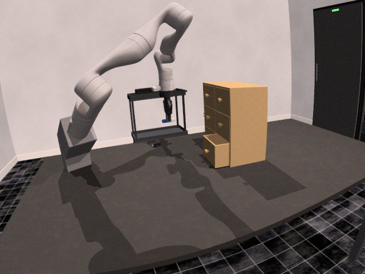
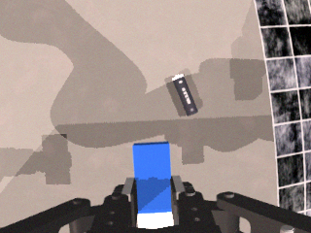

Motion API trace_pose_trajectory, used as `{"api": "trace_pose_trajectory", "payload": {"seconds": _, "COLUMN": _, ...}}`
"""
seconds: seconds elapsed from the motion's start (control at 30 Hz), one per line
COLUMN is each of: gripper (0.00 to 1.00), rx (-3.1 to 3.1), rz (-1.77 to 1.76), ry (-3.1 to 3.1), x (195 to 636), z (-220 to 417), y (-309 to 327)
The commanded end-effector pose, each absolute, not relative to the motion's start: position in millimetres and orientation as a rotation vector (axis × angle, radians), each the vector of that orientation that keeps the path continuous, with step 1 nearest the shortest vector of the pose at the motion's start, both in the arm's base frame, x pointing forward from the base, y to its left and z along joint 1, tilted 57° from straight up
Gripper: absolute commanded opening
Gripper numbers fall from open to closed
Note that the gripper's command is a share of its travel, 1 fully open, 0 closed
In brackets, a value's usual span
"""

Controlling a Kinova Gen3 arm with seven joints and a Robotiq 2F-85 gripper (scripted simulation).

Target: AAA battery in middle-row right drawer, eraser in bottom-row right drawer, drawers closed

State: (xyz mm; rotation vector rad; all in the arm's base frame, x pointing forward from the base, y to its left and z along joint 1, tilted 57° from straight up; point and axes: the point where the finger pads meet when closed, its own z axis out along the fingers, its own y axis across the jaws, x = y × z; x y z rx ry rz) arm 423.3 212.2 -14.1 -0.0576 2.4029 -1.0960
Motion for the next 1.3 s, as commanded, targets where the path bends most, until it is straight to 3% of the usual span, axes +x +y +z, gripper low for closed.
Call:
{"api": "trace_pose_trajectory", "payload": {"seconds": 0.0, "gripper": 0.19, "rx": -0.067, "rz": -1.09, "ry": 2.406, "x": 421.1, "z": -11.9, "y": 218.6}}
{"api": "trace_pose_trajectory", "payload": {"seconds": 1.27, "gripper": 0.19, "rx": -0.119, "rz": -1.065, "ry": 2.3, "x": 418.2, "z": -13.7, "y": 213.7}}
